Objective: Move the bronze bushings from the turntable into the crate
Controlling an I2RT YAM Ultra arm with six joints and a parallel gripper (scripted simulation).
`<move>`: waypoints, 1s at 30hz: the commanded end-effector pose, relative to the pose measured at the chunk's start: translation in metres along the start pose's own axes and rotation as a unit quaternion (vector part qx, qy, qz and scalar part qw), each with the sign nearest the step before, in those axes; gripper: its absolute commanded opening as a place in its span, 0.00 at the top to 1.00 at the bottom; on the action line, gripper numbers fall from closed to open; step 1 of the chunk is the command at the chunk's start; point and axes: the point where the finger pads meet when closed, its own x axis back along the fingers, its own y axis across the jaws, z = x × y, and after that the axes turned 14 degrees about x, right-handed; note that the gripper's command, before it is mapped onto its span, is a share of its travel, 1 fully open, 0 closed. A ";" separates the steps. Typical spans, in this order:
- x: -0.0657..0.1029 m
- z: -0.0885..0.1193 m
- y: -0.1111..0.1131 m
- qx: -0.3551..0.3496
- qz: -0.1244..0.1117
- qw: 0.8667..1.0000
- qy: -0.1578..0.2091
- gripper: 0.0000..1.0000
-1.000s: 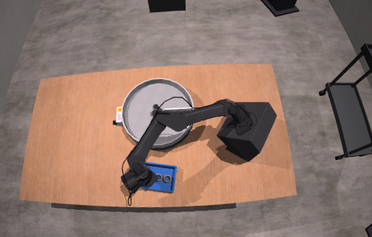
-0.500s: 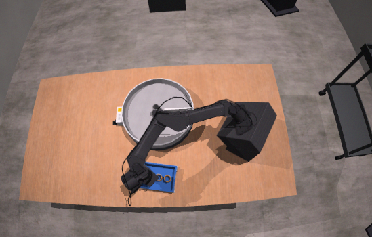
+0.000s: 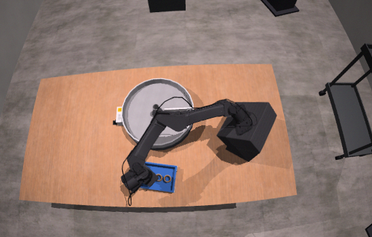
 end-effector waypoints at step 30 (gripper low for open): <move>-0.019 -0.010 0.004 0.008 0.002 1.000 -0.022 1.00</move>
